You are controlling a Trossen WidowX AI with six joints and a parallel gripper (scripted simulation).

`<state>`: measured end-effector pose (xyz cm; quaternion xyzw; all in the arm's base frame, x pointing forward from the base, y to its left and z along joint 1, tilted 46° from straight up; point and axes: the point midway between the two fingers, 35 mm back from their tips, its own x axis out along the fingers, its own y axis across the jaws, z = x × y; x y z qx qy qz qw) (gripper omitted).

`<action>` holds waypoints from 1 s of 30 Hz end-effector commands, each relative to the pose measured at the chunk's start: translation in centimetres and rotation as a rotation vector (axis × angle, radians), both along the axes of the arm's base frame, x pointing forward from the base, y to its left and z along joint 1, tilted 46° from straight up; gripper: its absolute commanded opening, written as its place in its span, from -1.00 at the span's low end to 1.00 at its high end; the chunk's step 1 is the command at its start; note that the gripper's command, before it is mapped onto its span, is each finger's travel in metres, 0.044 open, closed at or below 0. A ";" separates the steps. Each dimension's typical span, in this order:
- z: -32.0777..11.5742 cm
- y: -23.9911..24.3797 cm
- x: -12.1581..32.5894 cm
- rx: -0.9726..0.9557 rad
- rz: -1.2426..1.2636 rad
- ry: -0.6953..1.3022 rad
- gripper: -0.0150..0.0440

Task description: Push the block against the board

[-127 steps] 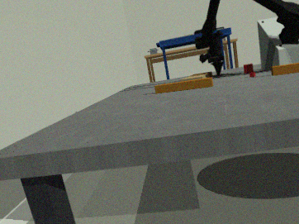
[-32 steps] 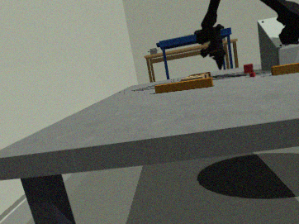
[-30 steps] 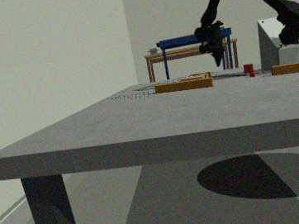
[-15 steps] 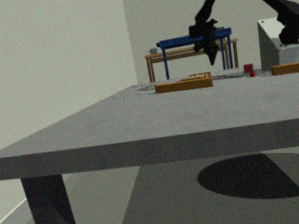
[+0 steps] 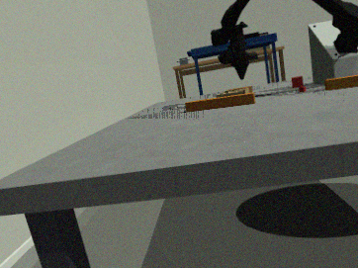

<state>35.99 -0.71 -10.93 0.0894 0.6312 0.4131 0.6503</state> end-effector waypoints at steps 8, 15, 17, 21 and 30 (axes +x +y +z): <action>3.3 4.1 3.7 0.068 0.262 -0.243 -0.49; 5.6 7.2 5.5 0.117 0.435 -0.399 -0.49; 6.3 8.1 5.9 0.131 0.485 -0.444 -0.49; 7.7 10.0 6.7 0.163 0.581 -0.533 -0.49; 7.7 12.1 7.0 0.184 0.641 -0.590 -0.49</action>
